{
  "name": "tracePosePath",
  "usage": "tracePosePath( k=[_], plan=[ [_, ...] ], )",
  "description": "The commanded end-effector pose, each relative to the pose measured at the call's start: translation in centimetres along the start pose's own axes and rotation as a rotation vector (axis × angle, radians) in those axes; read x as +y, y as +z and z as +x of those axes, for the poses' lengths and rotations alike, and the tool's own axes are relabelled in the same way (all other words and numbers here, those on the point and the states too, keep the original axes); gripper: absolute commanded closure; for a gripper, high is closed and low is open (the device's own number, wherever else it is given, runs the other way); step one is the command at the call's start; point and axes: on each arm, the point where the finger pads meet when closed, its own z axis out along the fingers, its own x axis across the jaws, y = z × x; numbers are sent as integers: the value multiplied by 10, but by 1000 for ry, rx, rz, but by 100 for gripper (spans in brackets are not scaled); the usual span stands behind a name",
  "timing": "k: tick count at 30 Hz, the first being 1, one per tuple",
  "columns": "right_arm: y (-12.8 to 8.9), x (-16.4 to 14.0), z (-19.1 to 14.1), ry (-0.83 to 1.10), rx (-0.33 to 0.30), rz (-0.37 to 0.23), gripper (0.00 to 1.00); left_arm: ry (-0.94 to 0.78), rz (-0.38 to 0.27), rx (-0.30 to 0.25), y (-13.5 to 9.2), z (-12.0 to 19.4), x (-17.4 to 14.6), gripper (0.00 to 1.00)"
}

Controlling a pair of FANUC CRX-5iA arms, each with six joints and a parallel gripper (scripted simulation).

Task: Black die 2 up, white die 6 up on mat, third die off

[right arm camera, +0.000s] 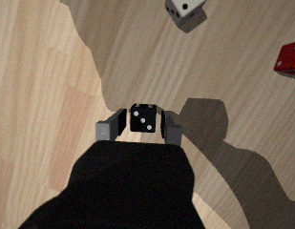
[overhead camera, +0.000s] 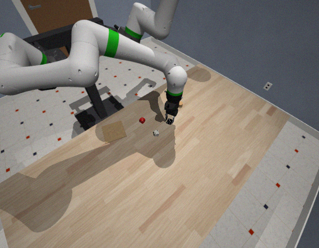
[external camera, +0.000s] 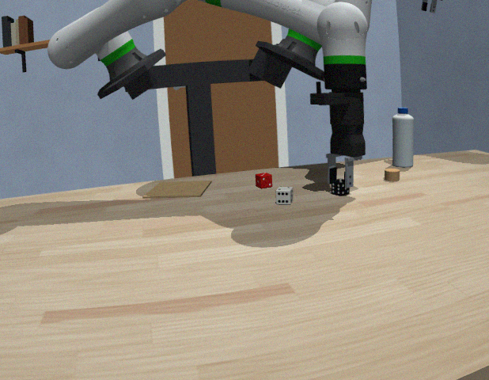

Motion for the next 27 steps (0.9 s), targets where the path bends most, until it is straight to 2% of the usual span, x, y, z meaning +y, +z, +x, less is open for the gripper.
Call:
tracePosePath(
  k=[1,10,27],
  plan=[
    [3,0,-2,0,-3,-1,13,0,-2,0,-1,0,0,0],
    [17,0,-2,0,-3,-1,13,0,-2,0,-1,0,0,0],
    [18,0,-2,0,-3,-1,13,0,-2,0,-1,0,0,0]
  ],
)
